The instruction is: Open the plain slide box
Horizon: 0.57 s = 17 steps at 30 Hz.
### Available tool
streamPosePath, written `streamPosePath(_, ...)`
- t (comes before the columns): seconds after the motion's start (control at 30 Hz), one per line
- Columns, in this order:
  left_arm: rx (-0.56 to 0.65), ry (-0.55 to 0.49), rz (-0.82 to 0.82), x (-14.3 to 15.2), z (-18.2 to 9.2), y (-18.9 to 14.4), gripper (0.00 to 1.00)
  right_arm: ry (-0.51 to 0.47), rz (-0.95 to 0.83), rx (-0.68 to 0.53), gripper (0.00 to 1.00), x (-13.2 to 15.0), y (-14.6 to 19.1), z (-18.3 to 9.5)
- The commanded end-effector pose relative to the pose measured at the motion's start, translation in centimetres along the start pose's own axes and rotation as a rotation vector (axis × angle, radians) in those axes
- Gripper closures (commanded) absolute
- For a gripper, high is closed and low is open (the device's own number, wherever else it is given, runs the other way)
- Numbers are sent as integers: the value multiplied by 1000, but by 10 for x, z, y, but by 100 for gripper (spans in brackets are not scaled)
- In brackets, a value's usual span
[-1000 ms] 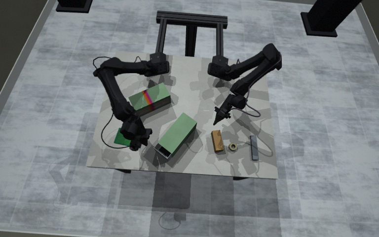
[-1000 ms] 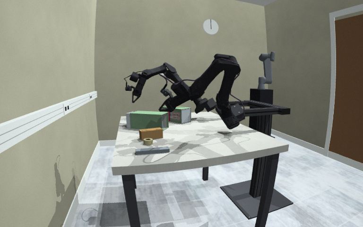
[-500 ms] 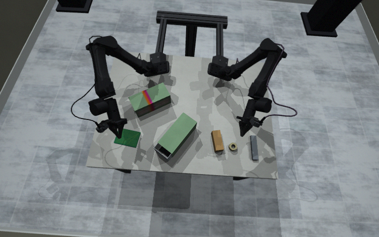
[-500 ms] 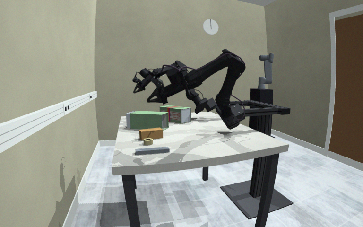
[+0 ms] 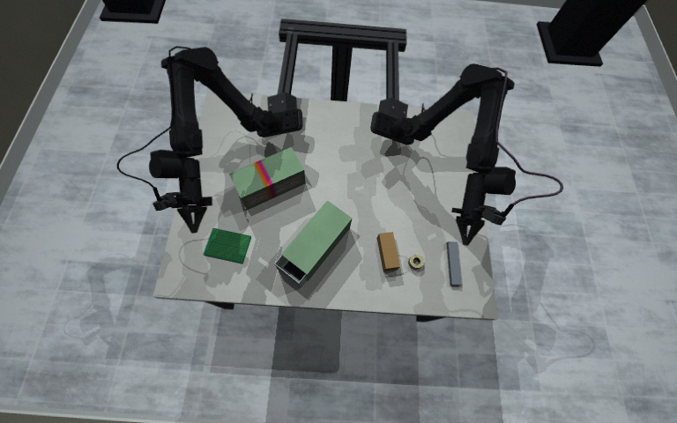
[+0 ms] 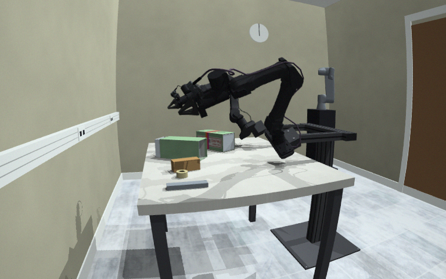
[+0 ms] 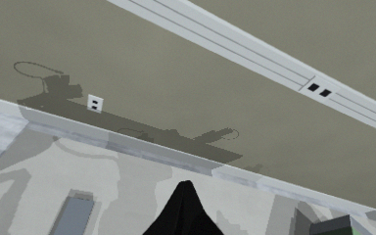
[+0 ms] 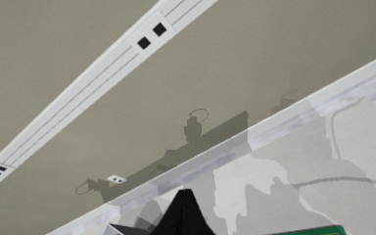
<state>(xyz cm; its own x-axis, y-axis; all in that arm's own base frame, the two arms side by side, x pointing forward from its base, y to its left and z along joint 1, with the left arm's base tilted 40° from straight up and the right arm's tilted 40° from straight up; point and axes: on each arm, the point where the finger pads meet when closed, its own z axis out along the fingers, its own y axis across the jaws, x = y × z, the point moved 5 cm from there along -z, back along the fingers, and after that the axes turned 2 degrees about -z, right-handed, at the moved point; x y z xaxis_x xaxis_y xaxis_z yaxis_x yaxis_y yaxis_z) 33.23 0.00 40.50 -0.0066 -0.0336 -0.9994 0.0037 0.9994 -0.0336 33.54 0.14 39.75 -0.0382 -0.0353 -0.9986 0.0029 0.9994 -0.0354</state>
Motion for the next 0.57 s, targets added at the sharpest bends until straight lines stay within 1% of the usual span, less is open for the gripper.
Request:
streamPosePath(0.0,28,-27,-24,-19,-11,-4,99,-95,3,-48,99,-20,5,-12)
streamPosePath(0.03,28,-27,-24,-19,-11,-4,99,-95,3,-48,99,-20,5,-12)
streamPosePath(0.07,44,12,-14,-5,-3,-9,99,-63,5,-58,99,-12,9,-4)
streamPosePath(0.1,48,-52,12,-23,-16,-11,99,-69,9,-49,99,-23,9,-2)
streamPosePath(0.13,47,-109,15,-38,-18,-11,99,-119,10,-42,99,-38,8,-20)
streamPosePath(0.17,47,-118,16,-40,-20,-11,99,-122,10,-41,99,-40,7,-21)
streamPosePath(0.53,46,-109,16,-38,-17,-11,99,-127,1,-41,99,-41,7,-22)
